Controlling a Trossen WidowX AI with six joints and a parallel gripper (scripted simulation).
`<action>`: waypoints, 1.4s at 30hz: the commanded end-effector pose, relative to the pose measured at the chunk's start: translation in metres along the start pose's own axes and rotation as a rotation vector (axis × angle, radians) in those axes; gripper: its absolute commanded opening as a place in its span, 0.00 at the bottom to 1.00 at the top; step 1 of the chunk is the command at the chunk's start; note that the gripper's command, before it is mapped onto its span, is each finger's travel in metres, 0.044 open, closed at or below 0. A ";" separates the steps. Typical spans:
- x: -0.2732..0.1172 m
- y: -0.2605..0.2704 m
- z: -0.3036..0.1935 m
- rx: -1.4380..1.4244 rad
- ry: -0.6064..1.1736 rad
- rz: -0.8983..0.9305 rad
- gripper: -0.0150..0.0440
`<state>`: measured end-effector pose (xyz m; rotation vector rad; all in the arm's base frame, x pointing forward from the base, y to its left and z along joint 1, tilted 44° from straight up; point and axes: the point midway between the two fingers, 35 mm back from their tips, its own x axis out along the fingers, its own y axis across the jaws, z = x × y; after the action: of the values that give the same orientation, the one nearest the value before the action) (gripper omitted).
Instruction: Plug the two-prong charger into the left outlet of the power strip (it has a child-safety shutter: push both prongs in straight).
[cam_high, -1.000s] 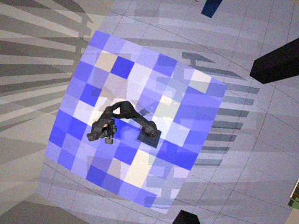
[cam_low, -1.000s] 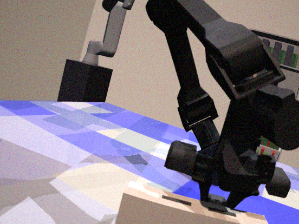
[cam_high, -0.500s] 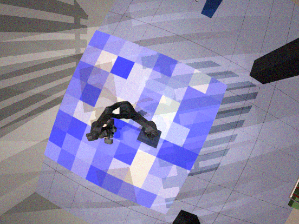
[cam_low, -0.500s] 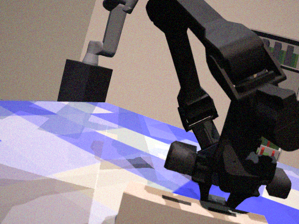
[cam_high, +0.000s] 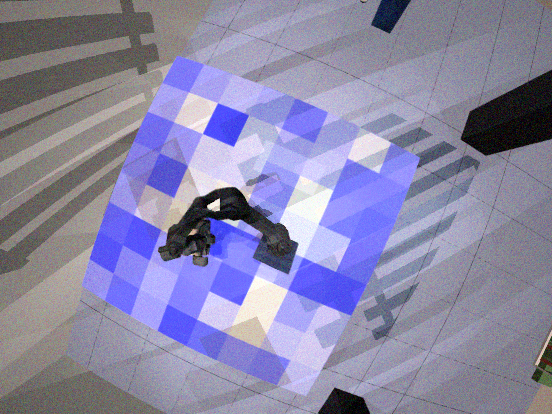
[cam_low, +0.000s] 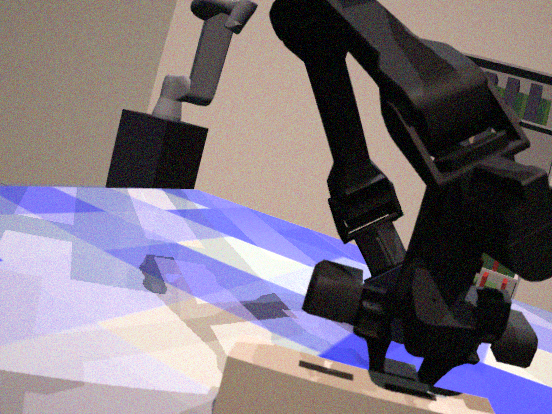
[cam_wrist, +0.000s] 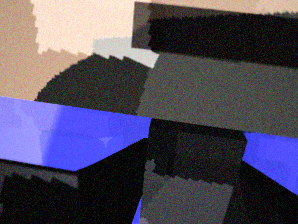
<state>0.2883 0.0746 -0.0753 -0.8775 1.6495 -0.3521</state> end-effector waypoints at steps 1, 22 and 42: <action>-0.001 0.000 0.007 0.004 -0.014 0.000 0.25; -0.001 0.000 0.015 0.005 -0.015 0.000 0.25; -0.001 0.000 0.018 0.005 -0.015 0.000 0.25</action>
<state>0.2961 0.0764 -0.0775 -0.8880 1.6662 -0.3499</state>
